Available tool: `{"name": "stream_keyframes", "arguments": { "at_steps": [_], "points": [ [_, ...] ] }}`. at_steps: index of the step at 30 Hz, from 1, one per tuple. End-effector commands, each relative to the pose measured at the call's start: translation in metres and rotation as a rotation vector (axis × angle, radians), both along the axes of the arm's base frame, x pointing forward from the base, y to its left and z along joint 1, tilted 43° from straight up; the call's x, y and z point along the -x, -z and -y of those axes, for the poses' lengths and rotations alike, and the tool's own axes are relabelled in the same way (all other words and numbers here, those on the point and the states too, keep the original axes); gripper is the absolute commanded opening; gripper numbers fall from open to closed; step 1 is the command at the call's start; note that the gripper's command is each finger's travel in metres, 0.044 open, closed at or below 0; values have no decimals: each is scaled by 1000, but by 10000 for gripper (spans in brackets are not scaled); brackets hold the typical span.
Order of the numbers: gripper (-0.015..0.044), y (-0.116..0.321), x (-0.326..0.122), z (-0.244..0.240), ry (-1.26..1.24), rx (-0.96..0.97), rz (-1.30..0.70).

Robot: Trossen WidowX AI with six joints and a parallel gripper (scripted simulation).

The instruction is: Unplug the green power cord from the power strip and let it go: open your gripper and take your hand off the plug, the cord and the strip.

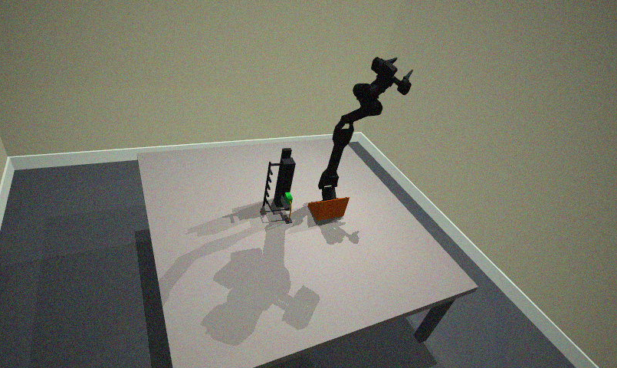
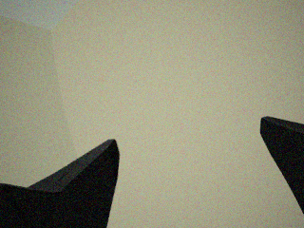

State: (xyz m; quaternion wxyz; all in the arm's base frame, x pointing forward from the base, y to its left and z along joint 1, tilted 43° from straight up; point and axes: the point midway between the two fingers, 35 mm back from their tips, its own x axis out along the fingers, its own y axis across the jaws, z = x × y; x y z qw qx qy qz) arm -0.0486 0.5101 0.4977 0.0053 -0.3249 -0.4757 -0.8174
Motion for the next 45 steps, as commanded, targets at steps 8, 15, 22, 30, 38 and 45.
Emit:
{"name": "stream_keyframes", "arguments": {
  "at_steps": [8,15,22,30,38,45],
  "points": [
    [190,21,-71,-49,320,83,-62],
    [160,68,-157,-85,698,214,-30],
    [160,141,-240,-91,1041,402,125],
    [160,229,-312,-63,1292,646,395],
    [160,327,-376,13,1433,973,810],
    [160,400,-401,108,1321,1276,1230]
  ]
}}
